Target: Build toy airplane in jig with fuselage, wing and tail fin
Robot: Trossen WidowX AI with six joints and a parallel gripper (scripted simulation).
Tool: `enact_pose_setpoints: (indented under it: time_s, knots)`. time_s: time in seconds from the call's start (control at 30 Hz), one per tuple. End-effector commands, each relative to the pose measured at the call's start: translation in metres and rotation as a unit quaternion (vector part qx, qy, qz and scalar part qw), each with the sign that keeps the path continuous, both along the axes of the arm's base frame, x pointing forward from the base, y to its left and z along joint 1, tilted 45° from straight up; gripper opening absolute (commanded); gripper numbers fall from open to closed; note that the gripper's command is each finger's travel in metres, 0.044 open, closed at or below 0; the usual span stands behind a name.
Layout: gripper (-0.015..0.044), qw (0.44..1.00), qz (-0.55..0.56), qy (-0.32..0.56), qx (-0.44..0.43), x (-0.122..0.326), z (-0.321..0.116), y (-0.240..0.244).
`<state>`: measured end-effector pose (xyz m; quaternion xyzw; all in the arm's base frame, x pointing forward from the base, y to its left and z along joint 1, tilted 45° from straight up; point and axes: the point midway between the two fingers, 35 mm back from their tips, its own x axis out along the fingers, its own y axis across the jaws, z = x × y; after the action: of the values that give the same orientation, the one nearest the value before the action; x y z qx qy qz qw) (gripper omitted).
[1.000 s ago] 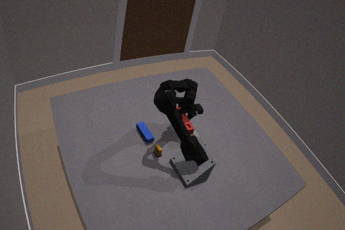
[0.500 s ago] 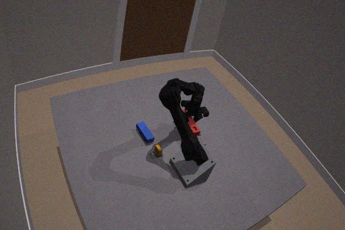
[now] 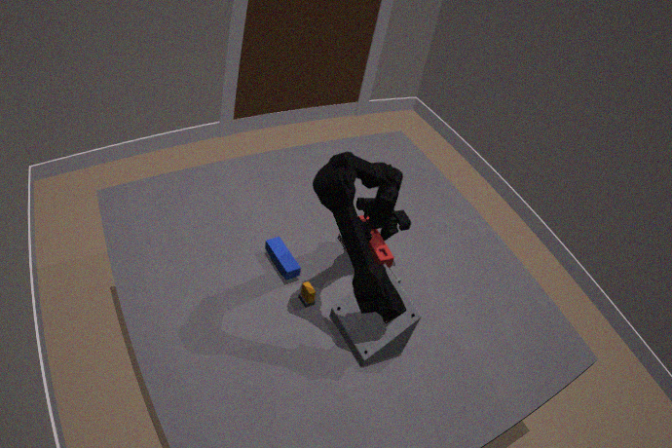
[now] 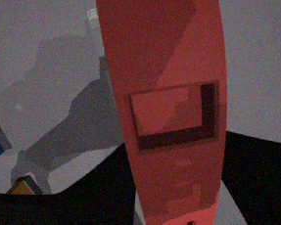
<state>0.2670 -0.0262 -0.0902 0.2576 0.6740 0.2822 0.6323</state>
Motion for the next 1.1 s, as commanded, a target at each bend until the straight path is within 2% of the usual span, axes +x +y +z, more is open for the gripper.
enact_pose_setpoints:
  time_s: [0.0,1.07]
  knots:
    - [0.0195,1.0,0.001,-0.001,-0.002,0.0,-0.001,-0.001]
    - [0.0195,1.0,0.001,-0.001,-0.001,-0.003,-0.029,0.025]
